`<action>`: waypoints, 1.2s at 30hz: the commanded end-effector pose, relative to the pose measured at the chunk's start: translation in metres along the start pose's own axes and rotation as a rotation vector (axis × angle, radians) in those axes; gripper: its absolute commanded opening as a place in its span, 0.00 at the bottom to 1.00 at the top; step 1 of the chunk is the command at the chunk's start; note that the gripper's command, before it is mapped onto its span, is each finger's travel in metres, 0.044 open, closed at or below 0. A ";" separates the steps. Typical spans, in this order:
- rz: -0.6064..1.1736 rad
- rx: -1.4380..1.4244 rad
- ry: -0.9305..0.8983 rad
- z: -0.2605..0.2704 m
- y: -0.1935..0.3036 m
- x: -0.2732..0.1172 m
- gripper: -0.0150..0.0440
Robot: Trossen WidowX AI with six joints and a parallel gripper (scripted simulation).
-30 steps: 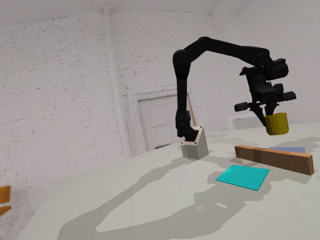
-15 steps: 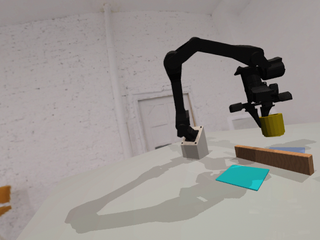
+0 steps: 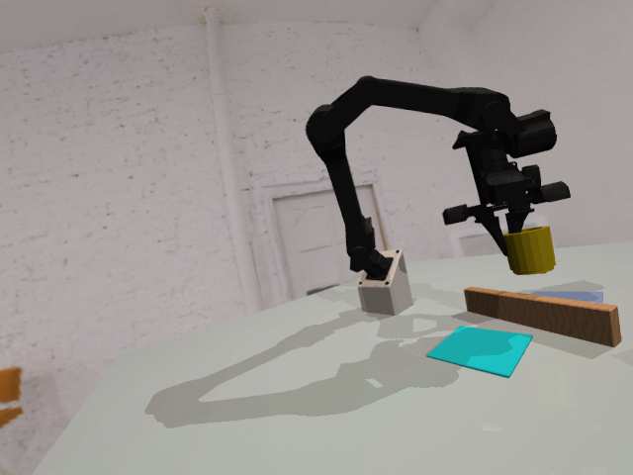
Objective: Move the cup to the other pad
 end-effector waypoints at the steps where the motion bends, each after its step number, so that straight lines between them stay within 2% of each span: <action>1: -0.003 -0.004 0.004 -0.007 -0.006 0.000 0.25; 36: -0.005 -0.005 0.006 -0.056 -0.053 -0.002 0.25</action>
Point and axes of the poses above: the point midway between the two fingers, 35 mm back from their tips, its own x axis out along the fingers, its own z axis across the jaws, y = z × x, the point moved 10 cm from there along -x, back along the fingers, and after that the axes turned 1 degree about x, right-handed, at the moved point
